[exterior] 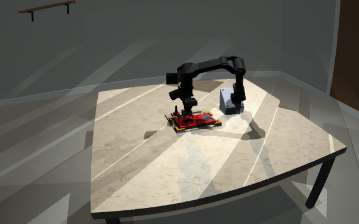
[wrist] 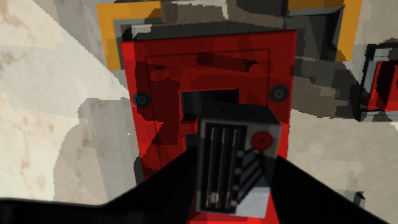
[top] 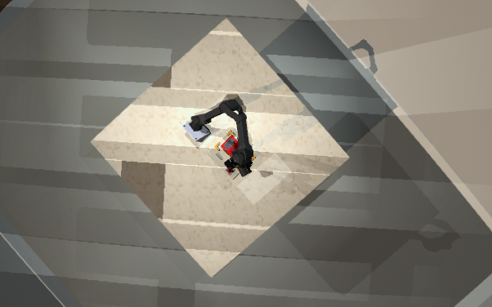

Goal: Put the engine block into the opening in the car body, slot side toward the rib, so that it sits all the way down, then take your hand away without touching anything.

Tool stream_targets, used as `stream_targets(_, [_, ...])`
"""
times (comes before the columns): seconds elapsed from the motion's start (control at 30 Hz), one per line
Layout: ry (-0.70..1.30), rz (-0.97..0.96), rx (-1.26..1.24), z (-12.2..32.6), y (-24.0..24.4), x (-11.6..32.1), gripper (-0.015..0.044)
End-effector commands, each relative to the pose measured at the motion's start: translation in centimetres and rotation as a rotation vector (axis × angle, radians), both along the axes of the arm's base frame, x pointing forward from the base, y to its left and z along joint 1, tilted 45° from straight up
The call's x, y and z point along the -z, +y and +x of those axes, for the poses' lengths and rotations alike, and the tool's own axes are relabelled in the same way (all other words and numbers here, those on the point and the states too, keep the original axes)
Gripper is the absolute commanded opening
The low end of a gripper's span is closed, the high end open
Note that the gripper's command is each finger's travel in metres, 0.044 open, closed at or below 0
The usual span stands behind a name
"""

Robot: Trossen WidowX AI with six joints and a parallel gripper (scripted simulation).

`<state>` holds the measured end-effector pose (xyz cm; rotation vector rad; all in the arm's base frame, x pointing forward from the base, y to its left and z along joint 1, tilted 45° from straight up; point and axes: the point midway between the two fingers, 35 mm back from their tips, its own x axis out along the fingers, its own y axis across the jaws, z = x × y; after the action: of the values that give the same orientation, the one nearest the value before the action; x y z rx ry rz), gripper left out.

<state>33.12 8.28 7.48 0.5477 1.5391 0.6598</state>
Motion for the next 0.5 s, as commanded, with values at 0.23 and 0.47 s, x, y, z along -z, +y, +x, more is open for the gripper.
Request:
stream_targets(0.23, [-0.108,0.023,-0.109,-0.36,1.12,-0.54,0.0131])
stream_targets(0.47, [-0.106,0.023,-0.108,-0.35,1.12,-0.56,0.0159])
